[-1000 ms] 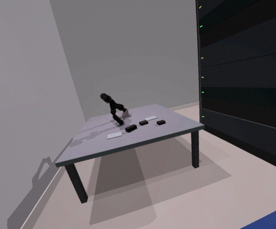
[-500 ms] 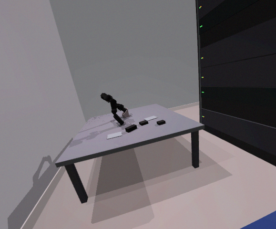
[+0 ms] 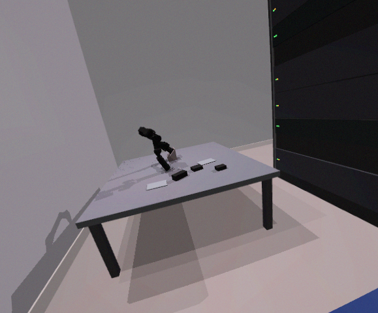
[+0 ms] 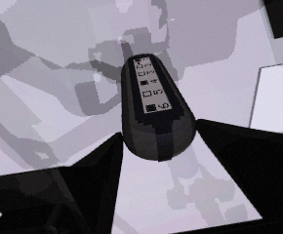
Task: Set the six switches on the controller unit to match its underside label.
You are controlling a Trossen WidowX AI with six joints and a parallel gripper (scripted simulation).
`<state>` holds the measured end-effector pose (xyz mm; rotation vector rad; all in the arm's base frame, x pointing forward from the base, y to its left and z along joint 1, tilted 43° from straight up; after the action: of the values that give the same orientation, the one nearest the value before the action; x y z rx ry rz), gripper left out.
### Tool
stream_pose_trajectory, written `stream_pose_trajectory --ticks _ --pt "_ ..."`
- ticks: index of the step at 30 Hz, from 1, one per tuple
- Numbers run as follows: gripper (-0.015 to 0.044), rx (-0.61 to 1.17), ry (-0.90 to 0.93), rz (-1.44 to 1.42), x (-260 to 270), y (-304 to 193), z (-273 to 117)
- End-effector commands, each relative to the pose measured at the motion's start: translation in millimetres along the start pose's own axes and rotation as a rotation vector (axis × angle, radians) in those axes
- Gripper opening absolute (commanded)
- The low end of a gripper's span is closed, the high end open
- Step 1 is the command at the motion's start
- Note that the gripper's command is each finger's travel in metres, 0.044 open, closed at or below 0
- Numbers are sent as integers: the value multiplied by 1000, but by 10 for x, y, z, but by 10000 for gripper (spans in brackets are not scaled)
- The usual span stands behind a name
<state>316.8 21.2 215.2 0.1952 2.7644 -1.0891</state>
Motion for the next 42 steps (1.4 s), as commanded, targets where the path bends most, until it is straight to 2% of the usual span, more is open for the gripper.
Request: stream_pose_trajectory --ticks 1,42 --pt "335 -8 8 -5 7 70 7" --pt "337 -10 9 -5 86 507 -26"
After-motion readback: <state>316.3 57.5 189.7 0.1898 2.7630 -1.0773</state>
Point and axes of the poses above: the point midway between the two fingers, 35 mm back from their tips, its own z axis out along the fingers, its own x axis across the jaws, y = z × x, the point moved 7 cm from there along -z, back along the fingers, and after that the axes turned 10 degrees about z, right-handed, at the moved point
